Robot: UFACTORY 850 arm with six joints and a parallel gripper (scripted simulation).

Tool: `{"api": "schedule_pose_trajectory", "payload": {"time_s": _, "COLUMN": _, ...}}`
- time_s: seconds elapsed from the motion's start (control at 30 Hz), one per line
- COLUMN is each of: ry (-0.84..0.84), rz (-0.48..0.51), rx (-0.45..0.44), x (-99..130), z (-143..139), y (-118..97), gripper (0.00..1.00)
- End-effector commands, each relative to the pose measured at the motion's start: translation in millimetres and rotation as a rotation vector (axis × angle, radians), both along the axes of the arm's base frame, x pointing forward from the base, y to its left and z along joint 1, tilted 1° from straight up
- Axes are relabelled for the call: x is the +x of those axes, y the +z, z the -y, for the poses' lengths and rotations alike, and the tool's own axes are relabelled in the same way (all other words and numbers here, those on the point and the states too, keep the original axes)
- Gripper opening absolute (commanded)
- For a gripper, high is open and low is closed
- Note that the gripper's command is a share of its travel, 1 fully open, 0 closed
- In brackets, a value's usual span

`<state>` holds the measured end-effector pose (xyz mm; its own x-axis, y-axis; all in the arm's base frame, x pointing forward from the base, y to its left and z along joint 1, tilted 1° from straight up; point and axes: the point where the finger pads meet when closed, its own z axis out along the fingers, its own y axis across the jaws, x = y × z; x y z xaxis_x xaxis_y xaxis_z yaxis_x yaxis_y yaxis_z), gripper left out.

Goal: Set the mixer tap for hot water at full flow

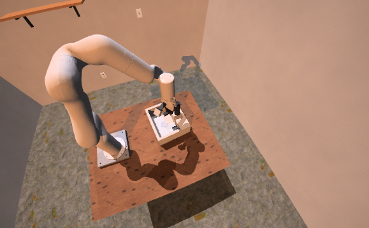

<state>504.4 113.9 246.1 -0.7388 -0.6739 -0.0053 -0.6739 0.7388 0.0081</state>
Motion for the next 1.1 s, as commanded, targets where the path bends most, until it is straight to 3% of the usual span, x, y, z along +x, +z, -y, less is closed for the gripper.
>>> {"api": "schedule_pose_trajectory", "payload": {"time_s": 0.0, "ry": 0.000, "rz": 0.002, "rx": 0.000, "x": 1, "z": 0, "y": 1, "gripper": 0.00}}
{"api": "schedule_pose_trajectory", "payload": {"time_s": 0.47, "ry": -0.074, "rz": 0.001, "rx": 0.000, "x": -4, "z": -6, "y": 1, "gripper": 0.00}}
{"api": "schedule_pose_trajectory", "payload": {"time_s": 1.07, "ry": -0.421, "rz": -0.002, "rx": 0.000, "x": -19, "z": -34, "y": 1, "gripper": 0.00}}
